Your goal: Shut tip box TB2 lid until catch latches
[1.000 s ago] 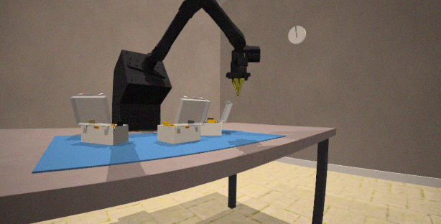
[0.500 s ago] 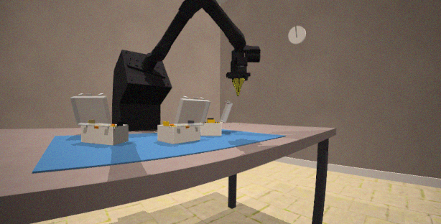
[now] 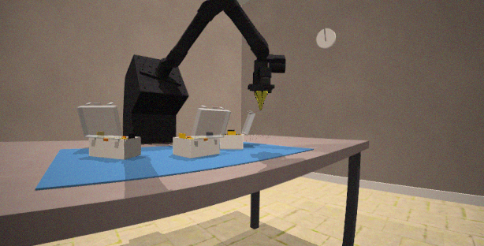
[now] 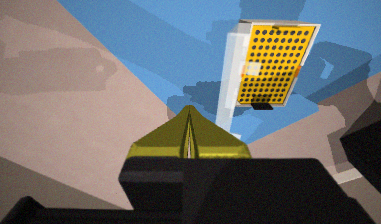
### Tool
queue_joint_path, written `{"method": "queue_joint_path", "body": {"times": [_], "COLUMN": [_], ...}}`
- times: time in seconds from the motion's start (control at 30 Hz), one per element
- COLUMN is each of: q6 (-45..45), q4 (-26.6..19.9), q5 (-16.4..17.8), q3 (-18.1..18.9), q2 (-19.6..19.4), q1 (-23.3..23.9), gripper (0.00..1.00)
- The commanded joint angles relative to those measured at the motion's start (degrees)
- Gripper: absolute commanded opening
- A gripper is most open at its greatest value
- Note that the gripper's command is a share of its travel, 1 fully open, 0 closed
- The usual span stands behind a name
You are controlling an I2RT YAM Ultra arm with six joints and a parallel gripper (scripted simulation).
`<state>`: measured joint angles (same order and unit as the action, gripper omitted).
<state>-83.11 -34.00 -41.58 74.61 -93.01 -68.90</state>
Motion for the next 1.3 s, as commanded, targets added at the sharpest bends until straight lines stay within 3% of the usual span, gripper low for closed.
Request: {"method": "queue_joint_path", "body": {"times": [0.0, 0.67, 1.1, 1.27], "q6": [0.97, 4.26, 4.26, 4.33], "q4": [1.47, 7.68, 7.69, 8.57], "q5": [0.24, 2.32, 2.32, 2.36], "q3": [0.00, -0.91, -0.91, -2.91], "q2": [0.01, -3.16, -3.15, -2.01], "q1": [0.04, 3.30, 3.30, 3.37], "gripper": [0.00, 0.00, 0.00, 0.00]}}
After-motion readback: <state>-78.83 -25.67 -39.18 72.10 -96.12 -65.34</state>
